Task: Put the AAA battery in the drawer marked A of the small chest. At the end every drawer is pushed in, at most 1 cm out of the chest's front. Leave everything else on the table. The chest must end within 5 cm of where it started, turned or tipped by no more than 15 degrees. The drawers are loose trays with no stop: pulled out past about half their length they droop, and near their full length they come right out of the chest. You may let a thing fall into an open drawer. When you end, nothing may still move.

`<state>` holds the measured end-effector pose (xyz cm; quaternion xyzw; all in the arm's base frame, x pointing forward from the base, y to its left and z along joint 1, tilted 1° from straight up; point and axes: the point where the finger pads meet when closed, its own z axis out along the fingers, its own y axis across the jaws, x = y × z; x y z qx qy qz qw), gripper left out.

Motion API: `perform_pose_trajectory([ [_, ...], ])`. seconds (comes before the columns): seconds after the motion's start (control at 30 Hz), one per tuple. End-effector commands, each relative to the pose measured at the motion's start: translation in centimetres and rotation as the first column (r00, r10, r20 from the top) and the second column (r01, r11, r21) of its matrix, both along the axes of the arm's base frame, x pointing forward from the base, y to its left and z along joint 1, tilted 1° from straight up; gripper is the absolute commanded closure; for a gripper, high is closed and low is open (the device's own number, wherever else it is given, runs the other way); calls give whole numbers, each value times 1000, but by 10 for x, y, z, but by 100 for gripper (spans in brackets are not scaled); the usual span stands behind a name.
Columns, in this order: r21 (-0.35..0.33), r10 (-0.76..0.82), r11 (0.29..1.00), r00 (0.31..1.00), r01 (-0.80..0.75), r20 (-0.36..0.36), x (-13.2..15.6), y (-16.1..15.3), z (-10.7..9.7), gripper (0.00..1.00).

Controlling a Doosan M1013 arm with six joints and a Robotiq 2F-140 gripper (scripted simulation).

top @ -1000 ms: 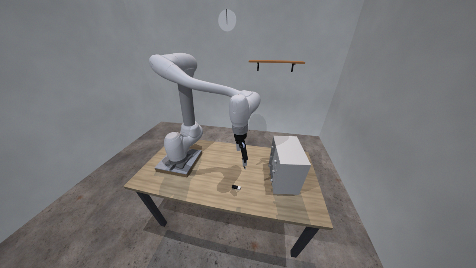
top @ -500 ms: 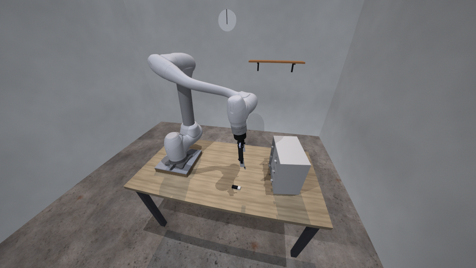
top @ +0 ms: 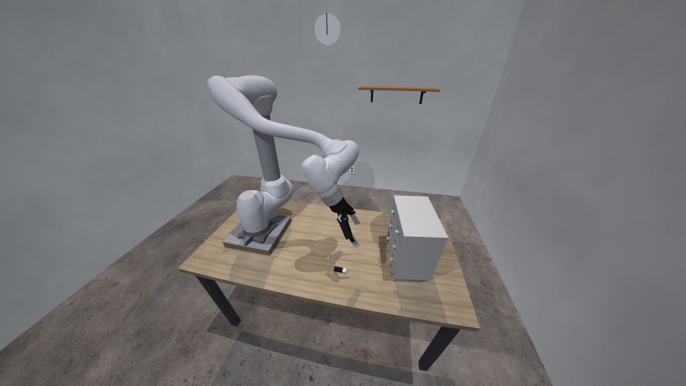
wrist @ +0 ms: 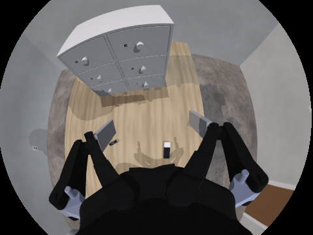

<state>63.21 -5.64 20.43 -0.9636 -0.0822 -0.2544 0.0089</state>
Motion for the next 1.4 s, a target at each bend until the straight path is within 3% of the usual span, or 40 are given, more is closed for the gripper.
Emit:
perform_pose_trajectory([
  [0.0, 42, 21, 999, 990, -27, 137, 11, 5, -11, 0],
  [0.27, 63, 17, 997, 962, -35, 271, 23, 7, -22, 0],
  [0.33, 63, 17, 997, 962, -35, 271, 23, 7, -22, 0],
  [0.83, 97, 2, 994, 877, -55, 480, 42, 11, -41, 0],
  [0.9, 97, 2, 994, 877, -55, 480, 42, 11, -41, 0],
  [1.17, 114, -12, 991, 800, -71, 600, 54, 13, -52, 0],
  [1.37, 120, -18, 990, 767, -77, 642, 59, 14, -57, 0],
])
